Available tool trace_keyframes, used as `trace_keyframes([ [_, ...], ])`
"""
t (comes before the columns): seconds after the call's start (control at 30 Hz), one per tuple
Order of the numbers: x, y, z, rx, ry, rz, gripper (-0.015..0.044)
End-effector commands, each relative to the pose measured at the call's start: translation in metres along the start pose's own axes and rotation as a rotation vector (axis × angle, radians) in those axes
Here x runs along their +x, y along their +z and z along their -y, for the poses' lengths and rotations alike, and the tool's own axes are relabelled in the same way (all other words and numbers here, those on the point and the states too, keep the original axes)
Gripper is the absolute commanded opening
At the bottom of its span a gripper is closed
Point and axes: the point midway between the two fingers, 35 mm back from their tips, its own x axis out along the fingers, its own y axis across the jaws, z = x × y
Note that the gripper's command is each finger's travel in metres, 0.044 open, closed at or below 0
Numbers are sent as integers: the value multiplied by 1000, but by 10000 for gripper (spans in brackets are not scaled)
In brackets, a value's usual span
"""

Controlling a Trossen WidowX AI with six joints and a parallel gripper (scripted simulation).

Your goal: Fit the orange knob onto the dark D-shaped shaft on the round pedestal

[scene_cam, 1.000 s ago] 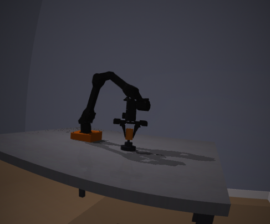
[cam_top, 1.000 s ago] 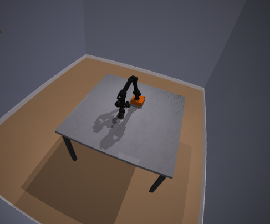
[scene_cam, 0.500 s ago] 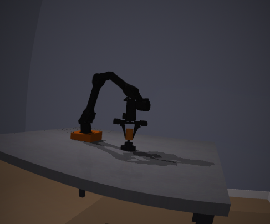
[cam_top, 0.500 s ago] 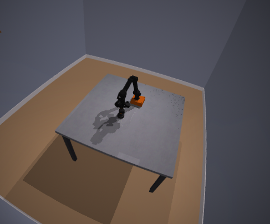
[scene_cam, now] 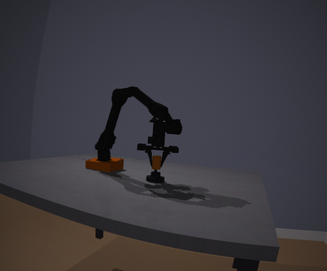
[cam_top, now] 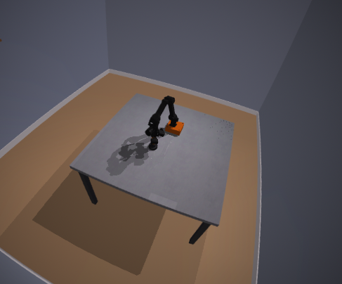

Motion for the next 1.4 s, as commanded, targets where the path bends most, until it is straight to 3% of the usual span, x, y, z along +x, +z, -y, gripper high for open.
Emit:
trace_keyframes([
  [0.0, 0, 0, -1, 2, 1, -4, 0],
  [0.83, 6, -1, -1, 70, 1, -4, 0],
  [1.37, 16, 1, -2, -35, 1, -4, 0],
])
